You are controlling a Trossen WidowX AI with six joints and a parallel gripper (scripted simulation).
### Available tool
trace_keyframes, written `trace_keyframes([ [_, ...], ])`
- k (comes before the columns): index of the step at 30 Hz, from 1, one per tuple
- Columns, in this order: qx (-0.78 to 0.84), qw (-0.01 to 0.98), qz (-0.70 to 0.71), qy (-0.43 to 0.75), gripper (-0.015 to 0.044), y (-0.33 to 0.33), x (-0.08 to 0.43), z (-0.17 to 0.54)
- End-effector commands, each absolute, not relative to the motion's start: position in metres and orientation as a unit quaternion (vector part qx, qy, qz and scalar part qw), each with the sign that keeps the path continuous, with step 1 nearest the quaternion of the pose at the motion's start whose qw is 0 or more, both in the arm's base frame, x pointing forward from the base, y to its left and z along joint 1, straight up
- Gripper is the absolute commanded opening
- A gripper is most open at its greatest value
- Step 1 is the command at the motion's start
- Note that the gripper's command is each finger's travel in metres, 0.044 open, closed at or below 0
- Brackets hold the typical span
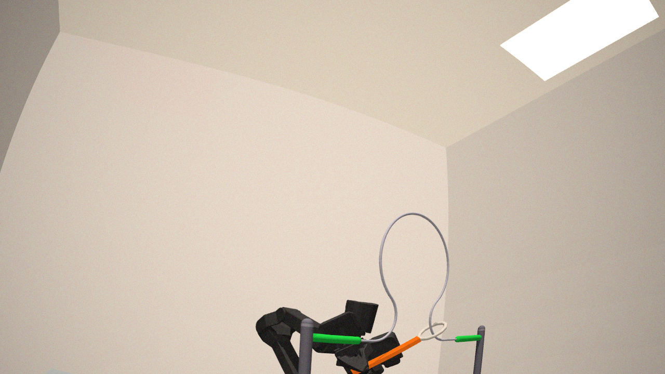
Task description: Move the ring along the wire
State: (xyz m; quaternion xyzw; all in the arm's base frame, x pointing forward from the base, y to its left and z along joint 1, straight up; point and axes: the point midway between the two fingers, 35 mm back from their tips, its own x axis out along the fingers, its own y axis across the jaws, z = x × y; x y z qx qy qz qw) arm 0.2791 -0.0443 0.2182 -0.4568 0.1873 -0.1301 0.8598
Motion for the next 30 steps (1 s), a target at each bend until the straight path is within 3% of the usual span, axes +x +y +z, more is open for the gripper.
trace_keyframes([
  [1,-0.419,0.878,-0.121,0.198,-0.015,-0.037,0.278,0.207],
  [30,-0.124,0.969,-0.027,0.214,-0.015,0.045,0.279,0.155],
])
